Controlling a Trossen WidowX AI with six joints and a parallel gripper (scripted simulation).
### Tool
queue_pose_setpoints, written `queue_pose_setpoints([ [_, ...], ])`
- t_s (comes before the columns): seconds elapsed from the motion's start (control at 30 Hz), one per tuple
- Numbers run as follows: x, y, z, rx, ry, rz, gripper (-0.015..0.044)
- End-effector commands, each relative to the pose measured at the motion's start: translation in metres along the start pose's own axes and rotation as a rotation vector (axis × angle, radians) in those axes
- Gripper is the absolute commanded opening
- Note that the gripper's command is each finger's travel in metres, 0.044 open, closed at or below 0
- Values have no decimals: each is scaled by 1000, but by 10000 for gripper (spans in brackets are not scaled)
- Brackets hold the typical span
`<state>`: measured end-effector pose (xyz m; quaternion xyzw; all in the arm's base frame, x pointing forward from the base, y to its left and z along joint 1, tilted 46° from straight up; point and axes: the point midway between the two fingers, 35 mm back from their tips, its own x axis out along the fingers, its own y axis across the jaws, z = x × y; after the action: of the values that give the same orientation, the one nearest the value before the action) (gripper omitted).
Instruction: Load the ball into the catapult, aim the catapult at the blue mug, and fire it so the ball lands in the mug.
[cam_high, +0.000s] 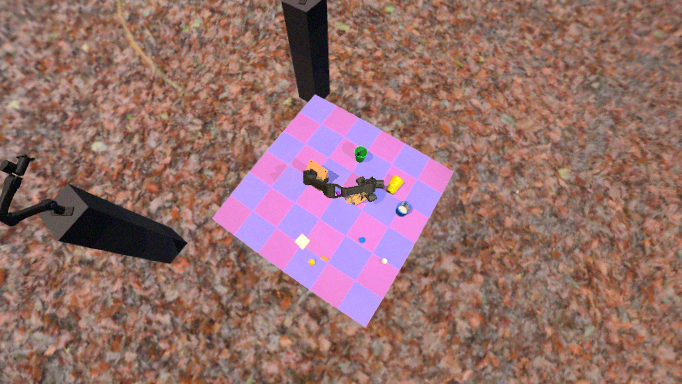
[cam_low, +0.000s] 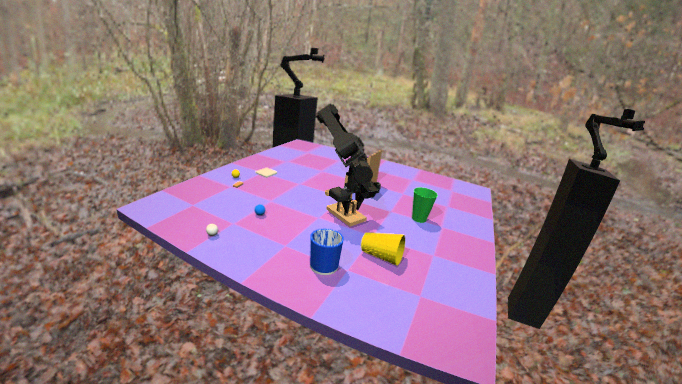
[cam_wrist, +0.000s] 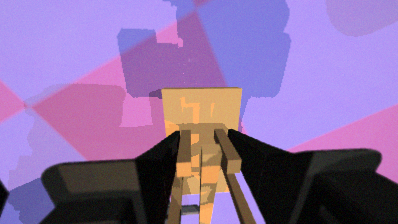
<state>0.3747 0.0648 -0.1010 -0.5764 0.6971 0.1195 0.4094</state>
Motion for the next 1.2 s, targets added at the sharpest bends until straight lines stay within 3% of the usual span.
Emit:
queue_pose_setpoints([
  [0.0,2,-1,1,-6,-4,-18,0],
  [0.4,10,-2,0,4,-3,-5,0],
  [0.87,10,-2,0,4,-3,-5,368],
  [0.97,-14,-3,2,3,-5,-4,440],
  [1.1,-79,-1,1,1,-6,-2,440],
  [1.17,-90,1,0,1,-5,-2,440],
])
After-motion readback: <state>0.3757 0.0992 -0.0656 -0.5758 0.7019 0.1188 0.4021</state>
